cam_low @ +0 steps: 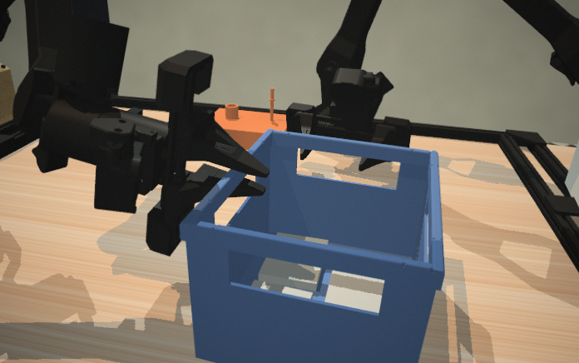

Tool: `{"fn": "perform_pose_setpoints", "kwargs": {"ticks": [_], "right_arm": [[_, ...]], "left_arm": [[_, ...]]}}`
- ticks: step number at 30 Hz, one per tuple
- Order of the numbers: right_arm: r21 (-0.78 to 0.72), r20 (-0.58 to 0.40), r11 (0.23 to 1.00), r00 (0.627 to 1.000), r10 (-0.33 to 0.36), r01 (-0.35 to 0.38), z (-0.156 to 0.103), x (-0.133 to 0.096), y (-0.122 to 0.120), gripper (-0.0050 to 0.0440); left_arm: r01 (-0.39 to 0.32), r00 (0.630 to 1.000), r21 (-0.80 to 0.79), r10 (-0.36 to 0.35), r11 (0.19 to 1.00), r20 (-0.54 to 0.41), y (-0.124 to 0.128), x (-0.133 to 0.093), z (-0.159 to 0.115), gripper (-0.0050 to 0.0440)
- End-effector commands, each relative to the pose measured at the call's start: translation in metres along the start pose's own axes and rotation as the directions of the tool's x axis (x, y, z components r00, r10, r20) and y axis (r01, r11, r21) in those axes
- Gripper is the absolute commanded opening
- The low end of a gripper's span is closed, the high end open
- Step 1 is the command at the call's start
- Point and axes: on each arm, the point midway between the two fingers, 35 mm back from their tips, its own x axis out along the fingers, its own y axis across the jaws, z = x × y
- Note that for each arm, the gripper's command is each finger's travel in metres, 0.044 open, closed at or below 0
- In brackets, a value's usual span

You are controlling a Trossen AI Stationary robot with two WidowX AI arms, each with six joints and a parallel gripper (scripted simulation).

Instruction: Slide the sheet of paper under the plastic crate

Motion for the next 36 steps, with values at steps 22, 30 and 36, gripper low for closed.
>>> {"fn": "perform_pose_setpoints", "kwargs": {"ticks": [22,30,36], "right_arm": [[0.002,0.003,1.000,1.000,-0.003,0.003,-0.0002,-0.0001,-0.0002,0.0400],[0.002,0.003,1.000,1.000,-0.003,0.003,-0.0002,-0.0001,-0.0002,0.0400],[0.002,0.003,1.000,1.000,-0.003,0.003,-0.0002,-0.0001,-0.0002,0.0400]], "left_arm": [[0.000,1.000,-0.005,0.000,1.000,-0.002,0.0020,0.0001,-0.0006,0.0400],[0.000,1.000,-0.005,0.000,1.000,-0.002,0.0020,0.0001,-0.0006,0.0400],[-0.007,1.000,-0.004,0.007,1.000,-0.001,0.0048,-0.0092,0.0004,0.0400]]}}
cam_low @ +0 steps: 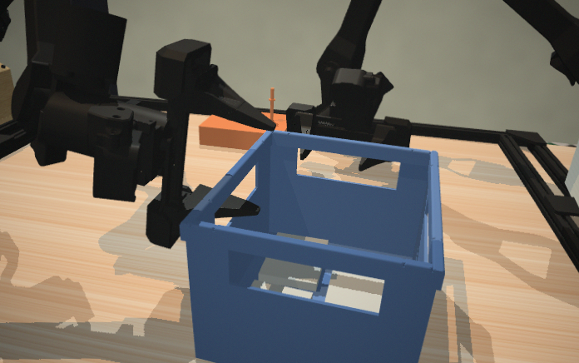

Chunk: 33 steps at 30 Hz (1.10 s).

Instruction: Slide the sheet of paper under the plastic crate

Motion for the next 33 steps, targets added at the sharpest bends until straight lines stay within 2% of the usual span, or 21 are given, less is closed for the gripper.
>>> {"fn": "perform_pose_setpoints", "kwargs": {"ticks": [1,28,29,33], "right_arm": [[0.002,0.003,1.000,1.000,-0.003,0.003,0.000,0.000,0.000,0.0400],[0.002,0.003,1.000,1.000,-0.003,0.003,0.000,0.000,0.000,0.0400],[0.002,0.003,1.000,1.000,-0.003,0.003,0.000,0.000,0.000,0.0400],[0.002,0.003,1.000,1.000,-0.003,0.003,0.000,0.000,0.000,0.0400]], "left_arm": [[0.011,1.000,0.014,-0.011,1.000,0.003,-0.004,-0.010,0.002,0.0400],[-0.031,0.999,0.016,0.031,0.999,0.007,0.015,-0.077,-0.003,0.0400],[-0.020,1.000,0.020,0.020,1.000,0.006,0.006,-0.069,-0.002,0.0400],[-0.020,1.000,0.020,0.020,1.000,0.006,0.006,-0.069,-0.002,0.0400]]}}
